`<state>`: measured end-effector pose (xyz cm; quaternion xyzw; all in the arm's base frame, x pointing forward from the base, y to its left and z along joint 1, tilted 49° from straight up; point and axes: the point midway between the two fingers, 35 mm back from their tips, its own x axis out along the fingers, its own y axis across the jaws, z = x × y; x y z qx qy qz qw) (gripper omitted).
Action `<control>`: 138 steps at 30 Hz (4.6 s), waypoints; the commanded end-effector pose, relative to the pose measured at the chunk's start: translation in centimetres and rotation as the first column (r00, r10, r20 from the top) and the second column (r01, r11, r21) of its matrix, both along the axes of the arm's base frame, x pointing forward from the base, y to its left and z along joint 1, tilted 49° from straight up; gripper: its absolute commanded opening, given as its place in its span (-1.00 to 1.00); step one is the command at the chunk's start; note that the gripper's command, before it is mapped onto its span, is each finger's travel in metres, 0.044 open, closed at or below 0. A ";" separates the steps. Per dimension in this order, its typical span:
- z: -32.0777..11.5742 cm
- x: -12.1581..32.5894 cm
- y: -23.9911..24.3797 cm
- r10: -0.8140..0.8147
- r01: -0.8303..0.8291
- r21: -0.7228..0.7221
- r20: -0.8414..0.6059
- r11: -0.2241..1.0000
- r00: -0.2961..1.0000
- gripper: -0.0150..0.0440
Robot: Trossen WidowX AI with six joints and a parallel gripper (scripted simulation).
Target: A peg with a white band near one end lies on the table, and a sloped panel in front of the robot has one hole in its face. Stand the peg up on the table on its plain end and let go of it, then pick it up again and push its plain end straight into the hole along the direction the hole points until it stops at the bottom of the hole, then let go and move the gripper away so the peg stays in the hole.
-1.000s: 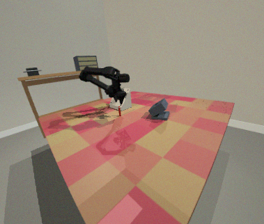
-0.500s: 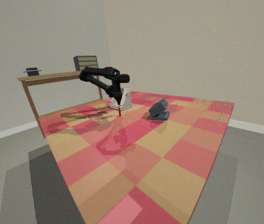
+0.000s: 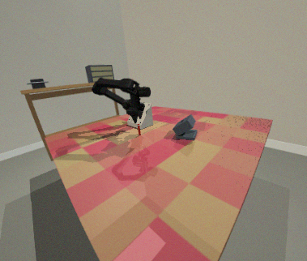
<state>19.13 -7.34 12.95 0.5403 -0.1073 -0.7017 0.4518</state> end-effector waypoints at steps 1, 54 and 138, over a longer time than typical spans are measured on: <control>0.0 0.0 -0.1 -0.063 0.063 -0.002 0.076 0.998 0.995 1.00; -4.1 0.0 -5.0 -0.154 0.156 0.005 0.184 0.988 0.971 1.00; -1.3 7.8 6.6 0.206 -0.223 0.090 0.172 0.971 0.963 -0.49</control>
